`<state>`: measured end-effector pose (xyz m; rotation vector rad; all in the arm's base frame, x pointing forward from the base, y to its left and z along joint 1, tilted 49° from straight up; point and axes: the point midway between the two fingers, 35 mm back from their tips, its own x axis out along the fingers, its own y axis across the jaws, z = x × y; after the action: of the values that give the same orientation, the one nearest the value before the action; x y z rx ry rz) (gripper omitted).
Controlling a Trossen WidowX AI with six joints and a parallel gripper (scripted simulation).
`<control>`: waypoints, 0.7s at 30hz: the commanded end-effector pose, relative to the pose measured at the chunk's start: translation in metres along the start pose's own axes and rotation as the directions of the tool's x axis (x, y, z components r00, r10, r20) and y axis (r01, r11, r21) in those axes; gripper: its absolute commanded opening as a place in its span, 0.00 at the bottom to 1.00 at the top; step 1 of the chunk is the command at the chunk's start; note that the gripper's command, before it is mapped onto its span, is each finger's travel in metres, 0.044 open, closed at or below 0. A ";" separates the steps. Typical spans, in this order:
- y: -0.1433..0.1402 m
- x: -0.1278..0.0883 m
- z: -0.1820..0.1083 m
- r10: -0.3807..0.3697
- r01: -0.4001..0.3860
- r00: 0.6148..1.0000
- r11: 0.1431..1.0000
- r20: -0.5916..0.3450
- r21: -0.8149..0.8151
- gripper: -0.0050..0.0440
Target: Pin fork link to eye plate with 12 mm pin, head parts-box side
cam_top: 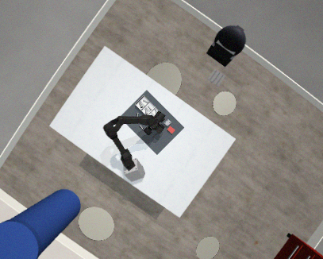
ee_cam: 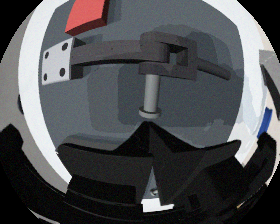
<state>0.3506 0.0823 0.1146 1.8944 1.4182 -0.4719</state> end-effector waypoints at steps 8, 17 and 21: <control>-0.001 0.001 0.004 -0.002 0.002 1.000 1.000 0.002 0.000 0.10; -0.001 0.001 0.008 -0.002 0.002 1.000 1.000 0.002 0.000 0.10; -0.001 0.001 0.009 -0.002 0.002 1.000 1.000 0.002 0.000 0.10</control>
<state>0.3514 0.0772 0.1101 1.8936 1.4165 -0.4718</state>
